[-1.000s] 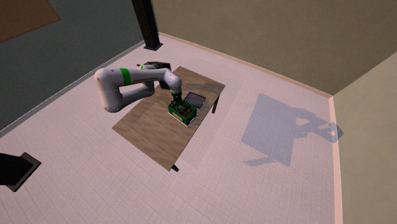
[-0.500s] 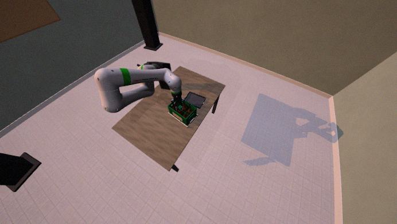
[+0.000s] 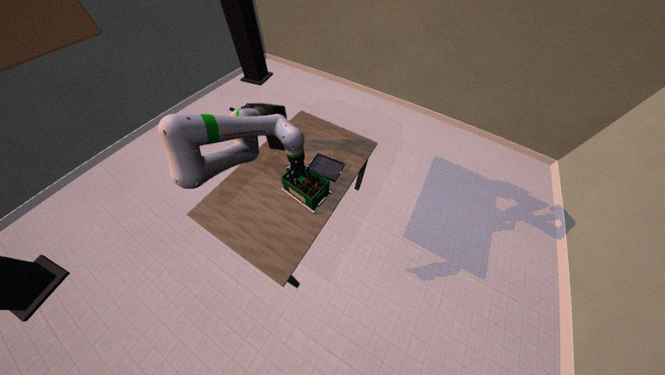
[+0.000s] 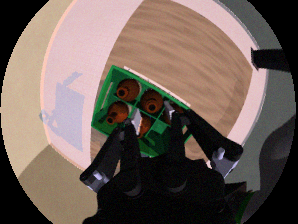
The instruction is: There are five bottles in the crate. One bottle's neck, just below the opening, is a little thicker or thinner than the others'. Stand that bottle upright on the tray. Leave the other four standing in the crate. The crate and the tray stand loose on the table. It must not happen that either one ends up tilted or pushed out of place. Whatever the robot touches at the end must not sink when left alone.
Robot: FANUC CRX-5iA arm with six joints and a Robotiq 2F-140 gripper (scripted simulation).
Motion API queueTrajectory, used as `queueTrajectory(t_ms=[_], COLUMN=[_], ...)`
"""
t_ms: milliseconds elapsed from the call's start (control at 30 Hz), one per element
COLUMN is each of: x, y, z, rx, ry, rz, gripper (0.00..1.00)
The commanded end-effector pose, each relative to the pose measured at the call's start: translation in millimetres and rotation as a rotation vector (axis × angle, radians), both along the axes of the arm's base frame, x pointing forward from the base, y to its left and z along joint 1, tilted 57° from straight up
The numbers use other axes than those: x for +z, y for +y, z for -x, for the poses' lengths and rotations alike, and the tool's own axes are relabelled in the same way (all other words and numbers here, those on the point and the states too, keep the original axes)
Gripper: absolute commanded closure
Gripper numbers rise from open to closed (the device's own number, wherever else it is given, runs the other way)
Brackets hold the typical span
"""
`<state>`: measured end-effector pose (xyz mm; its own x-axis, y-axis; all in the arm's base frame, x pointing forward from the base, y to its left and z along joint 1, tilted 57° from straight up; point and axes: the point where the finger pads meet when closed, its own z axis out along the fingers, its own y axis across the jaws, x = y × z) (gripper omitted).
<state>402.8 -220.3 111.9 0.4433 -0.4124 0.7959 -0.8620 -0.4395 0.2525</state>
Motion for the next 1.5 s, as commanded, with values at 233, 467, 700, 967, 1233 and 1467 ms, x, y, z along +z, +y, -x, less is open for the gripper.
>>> queueTrajectory(t_ms=[233, 467, 700, 967, 1233, 1467], x=[0, 0, -1, -3, -7, -12], y=[0, 0, -1, -5, -10, -17], z=[0, 0, -1, -2, -4, -6], rx=[0.001, 0.001, 0.001, 0.001, 0.001, 0.001], ry=[-0.001, -0.001, -0.001, -0.001, -0.001, -0.001], rz=[0.000, 0.000, 0.000, 0.000, 0.000, 0.000], gripper=[0.56, 0.56, 0.56, 0.56, 0.56, 0.56])
